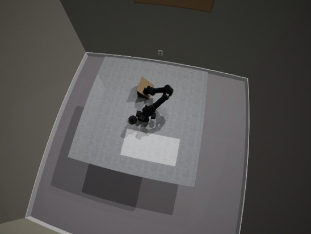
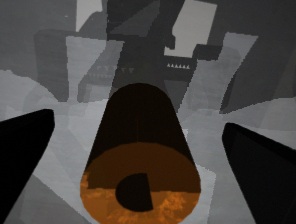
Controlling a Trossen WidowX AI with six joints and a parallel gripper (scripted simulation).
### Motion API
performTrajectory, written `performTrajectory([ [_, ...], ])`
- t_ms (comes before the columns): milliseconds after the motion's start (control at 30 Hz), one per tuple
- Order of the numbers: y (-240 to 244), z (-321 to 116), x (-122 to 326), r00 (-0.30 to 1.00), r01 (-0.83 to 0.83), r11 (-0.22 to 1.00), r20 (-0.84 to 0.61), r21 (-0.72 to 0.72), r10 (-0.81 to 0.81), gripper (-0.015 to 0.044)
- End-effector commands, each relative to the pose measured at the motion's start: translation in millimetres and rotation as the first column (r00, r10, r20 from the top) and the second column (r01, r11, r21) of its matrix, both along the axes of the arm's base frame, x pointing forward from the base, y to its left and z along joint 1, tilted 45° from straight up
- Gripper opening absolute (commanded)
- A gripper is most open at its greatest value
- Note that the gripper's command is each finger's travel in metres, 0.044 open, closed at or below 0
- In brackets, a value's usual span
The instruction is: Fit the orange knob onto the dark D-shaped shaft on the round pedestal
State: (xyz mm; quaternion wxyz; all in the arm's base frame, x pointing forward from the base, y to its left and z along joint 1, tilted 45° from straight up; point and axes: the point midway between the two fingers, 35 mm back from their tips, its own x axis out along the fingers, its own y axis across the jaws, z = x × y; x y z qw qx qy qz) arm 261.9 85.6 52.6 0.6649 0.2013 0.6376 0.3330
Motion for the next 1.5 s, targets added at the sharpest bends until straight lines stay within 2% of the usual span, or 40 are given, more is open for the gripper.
performTrajectory([
  [0,3.5,-3.9,-2.5,1.0,0.003,1.0,-0.009,0.005,-0.003,0.044],
  [33,3.7,-4.1,-2.6,1.0,0.003,1.0,-0.009,0.005,-0.003,0.044],
  [333,3.7,-4.1,-2.6,1.0,0.003,1.0,-0.009,0.005,-0.003,0.0204],
  [567,3.7,-4.1,-2.6,1.0,0.003,1.0,-0.009,0.005,-0.003,0.0157],
  [767,-8.7,7.1,2.7,1.0,0.005,1.0,-0.008,-0.001,-0.005,0.0],
  [1467,-84.1,87.0,7.4,1.0,0.004,1.0,-0.011,-0.003,-0.004,0.0],
])
